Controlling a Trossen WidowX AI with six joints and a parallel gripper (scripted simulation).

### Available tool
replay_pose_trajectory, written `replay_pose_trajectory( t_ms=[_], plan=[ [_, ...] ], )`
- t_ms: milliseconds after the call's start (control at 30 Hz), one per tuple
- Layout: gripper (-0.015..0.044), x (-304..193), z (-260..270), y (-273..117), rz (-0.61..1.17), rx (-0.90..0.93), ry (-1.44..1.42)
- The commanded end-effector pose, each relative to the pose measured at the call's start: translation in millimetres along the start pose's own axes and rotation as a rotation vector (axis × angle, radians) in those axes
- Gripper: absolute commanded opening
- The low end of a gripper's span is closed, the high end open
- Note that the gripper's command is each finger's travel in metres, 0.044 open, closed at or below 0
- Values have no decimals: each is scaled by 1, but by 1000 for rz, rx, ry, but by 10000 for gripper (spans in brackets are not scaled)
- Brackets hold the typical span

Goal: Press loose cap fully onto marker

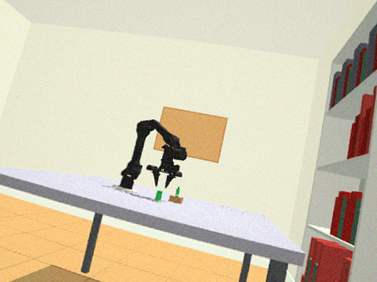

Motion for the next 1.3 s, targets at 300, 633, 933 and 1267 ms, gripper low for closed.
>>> replay_pose_trajectory(
  t_ms=[300, 633, 933, 1267],
  plan=[
    [252, 1, 0, 20, -1, -5, 5],
    [252, 1, 0, 36, -1, -5, 5],
    [252, 0, 0, 50, -1, -5, 5],
    [141, -1, 0, 56, -1, -5, 5]
  ],
)
Point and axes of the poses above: the point midway between the two fingers, 35 mm back from their tips, its own y axis out along the fingers, its own z axis across the jaws, x = y × z, the point moved 10 cm from there along -y, back along the fingers, and after that the axes turned 15 degrees about -y, right-handed, at the moved point
